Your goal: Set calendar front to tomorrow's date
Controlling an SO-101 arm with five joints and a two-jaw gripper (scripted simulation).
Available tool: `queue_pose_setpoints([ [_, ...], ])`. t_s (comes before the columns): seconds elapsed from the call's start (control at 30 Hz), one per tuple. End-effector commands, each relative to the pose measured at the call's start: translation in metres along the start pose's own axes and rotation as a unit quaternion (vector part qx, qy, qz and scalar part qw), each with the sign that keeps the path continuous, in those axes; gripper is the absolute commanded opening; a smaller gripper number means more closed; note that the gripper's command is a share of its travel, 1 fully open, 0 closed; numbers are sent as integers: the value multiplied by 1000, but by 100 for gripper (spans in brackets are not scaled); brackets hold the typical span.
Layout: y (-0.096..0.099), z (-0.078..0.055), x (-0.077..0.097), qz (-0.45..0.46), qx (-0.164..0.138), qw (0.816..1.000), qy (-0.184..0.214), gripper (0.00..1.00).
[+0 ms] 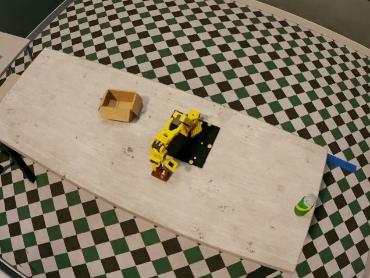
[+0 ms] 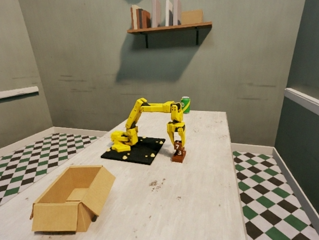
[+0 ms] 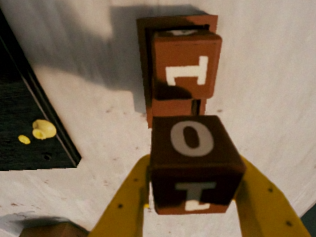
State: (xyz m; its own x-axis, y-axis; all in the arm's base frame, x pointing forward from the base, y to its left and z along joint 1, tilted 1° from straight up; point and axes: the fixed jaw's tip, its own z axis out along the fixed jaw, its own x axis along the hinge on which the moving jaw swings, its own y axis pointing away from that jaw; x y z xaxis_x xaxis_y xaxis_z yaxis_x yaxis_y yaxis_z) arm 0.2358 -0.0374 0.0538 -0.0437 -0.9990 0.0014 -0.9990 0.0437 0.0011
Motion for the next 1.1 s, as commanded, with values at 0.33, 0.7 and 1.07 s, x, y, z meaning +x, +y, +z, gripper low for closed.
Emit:
queue_pose_setpoints([
  [0.33,3,-4,1,-3,1,1000,-1,0],
  [0.7,2,-4,2,-3,2,1000,-1,0],
  [1.07,2,-4,2,-2,2,1000,0,0],
])
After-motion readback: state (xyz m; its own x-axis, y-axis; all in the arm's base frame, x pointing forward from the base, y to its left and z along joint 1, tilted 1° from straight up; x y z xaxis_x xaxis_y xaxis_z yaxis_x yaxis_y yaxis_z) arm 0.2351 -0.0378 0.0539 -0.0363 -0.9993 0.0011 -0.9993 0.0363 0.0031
